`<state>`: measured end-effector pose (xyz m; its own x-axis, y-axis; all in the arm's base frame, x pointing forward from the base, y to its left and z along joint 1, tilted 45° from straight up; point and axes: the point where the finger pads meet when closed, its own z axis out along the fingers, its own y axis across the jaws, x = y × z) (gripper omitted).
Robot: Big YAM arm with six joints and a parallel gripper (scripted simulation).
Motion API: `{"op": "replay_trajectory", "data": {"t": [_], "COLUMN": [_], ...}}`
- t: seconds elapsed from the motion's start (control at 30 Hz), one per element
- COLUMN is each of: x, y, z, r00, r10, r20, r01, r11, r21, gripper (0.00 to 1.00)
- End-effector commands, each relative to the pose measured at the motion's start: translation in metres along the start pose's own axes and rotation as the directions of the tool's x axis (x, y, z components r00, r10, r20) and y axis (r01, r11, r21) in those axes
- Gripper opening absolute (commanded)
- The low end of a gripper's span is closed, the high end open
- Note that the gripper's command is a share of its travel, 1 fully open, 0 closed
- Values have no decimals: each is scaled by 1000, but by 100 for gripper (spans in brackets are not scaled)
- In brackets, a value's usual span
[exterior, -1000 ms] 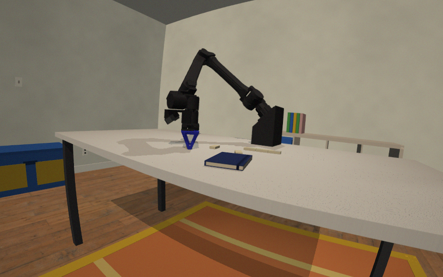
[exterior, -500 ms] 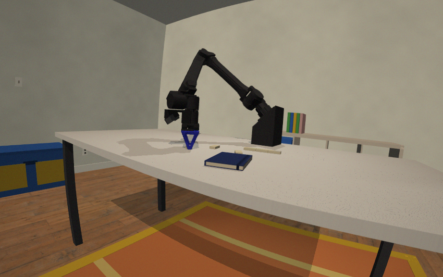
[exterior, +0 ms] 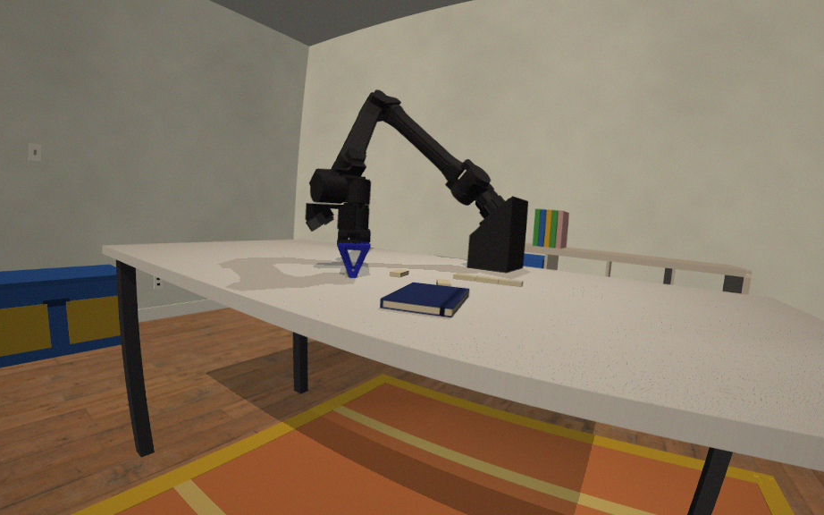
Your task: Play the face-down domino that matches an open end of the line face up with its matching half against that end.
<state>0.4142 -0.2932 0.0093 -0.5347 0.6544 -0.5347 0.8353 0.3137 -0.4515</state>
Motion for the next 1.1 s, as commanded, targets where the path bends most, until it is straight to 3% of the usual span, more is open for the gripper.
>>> {"op": "replay_trajectory", "data": {"t": [0.0,1.07], "x": [1,-1], "y": [3,2], "z": [-5,-4], "r00": [1000,1000], "r10": [-11,-2], "r20": [3,5], "r01": [11,2], "r11": [1000,1000], "r21": [-5,-5], "gripper": [70,70]}}
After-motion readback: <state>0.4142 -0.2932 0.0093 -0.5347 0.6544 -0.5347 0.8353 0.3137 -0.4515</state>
